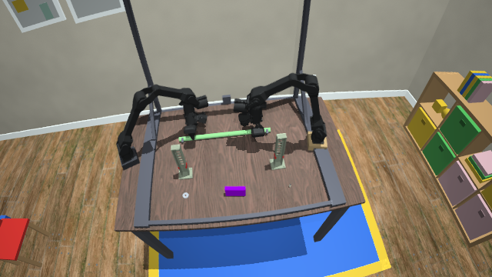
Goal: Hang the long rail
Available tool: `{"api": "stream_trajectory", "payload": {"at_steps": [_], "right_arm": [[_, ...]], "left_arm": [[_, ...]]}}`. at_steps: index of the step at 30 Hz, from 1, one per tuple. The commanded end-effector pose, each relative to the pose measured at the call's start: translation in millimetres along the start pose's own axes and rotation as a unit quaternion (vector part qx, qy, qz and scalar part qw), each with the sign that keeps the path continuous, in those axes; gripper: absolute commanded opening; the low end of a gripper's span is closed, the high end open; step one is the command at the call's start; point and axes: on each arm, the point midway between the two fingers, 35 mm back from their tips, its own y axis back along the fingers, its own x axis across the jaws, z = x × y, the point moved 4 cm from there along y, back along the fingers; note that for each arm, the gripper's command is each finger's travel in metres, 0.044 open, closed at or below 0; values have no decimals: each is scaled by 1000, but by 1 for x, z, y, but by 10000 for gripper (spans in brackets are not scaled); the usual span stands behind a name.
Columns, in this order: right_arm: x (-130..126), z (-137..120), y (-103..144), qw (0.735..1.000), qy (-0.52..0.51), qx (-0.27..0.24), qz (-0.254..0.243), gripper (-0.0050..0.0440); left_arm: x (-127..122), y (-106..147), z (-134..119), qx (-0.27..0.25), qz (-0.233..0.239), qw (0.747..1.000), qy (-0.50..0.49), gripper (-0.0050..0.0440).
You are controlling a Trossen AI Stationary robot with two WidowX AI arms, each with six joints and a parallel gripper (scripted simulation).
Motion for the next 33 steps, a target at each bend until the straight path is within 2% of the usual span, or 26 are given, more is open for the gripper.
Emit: {"api": "stream_trajectory", "payload": {"at_steps": [1, 6, 8, 12, 19, 33], "right_arm": [[-2, 3, 9, 1000, -6, -11, 6, -50], [-2, 3, 9, 1000, -6, -11, 6, -50], [-2, 3, 9, 1000, -6, -11, 6, -50], [-2, 3, 9, 1000, -6, -11, 6, -50], [-2, 3, 9, 1000, -6, -11, 6, -50], [-2, 3, 9, 1000, -6, -11, 6, -50]], "left_arm": [[-25, 1, 7, -7, 100, 995, -2, 225], [-50, -8, 5, -19, 197, 980, 0, 225], [-50, -8, 5, -19, 197, 980, 0, 225], [-61, -17, 1, -22, 237, 971, 3, 225], [-63, -19, 0, -23, 245, 969, 3, 225], [-48, -38, -2, -14, 250, 968, 2, 225]]}}
